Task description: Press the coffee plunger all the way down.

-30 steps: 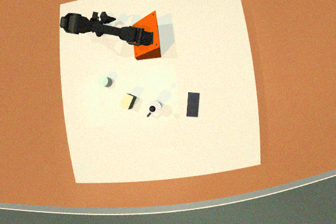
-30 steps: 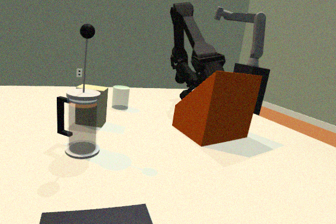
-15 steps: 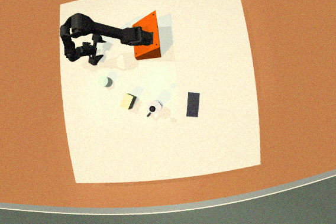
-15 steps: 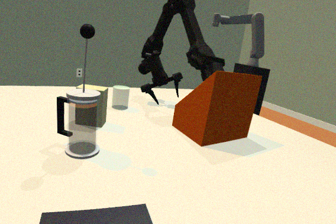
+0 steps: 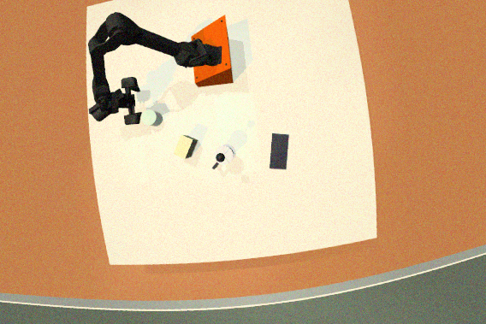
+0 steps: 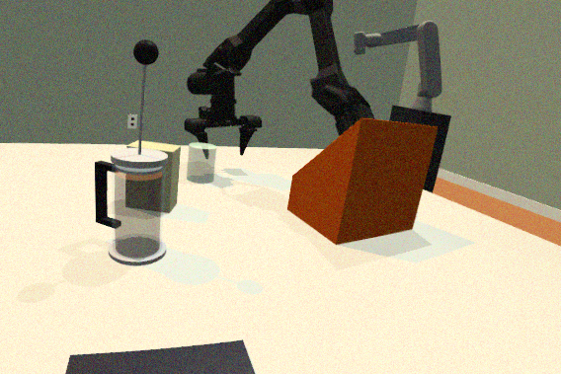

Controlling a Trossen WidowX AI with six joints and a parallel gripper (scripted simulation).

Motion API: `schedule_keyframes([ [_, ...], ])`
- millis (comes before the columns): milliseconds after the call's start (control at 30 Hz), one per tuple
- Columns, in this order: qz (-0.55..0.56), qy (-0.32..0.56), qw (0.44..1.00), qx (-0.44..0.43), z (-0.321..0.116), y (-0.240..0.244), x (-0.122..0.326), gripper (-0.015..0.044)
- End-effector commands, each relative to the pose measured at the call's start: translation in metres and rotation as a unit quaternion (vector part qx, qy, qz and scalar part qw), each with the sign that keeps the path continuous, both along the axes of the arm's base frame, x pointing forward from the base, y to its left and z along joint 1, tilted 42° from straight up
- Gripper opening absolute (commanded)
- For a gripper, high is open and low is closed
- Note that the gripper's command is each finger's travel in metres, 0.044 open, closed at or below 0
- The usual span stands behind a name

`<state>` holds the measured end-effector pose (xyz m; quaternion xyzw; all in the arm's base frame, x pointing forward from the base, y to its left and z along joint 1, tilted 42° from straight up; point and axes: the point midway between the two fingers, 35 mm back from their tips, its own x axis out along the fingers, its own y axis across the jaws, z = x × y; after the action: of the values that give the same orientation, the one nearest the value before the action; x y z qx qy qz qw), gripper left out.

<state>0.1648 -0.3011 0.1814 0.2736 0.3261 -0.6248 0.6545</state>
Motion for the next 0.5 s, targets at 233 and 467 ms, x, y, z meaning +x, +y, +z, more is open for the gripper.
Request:
schedule_keyframes([
  [233, 0.091, 0.006, 0.995, -0.031, 0.009, 0.023, 0.045, 0.044],
  [467, 0.212, 0.035, 0.973, -0.079, 0.008, 0.07, 0.103, 0.044],
])
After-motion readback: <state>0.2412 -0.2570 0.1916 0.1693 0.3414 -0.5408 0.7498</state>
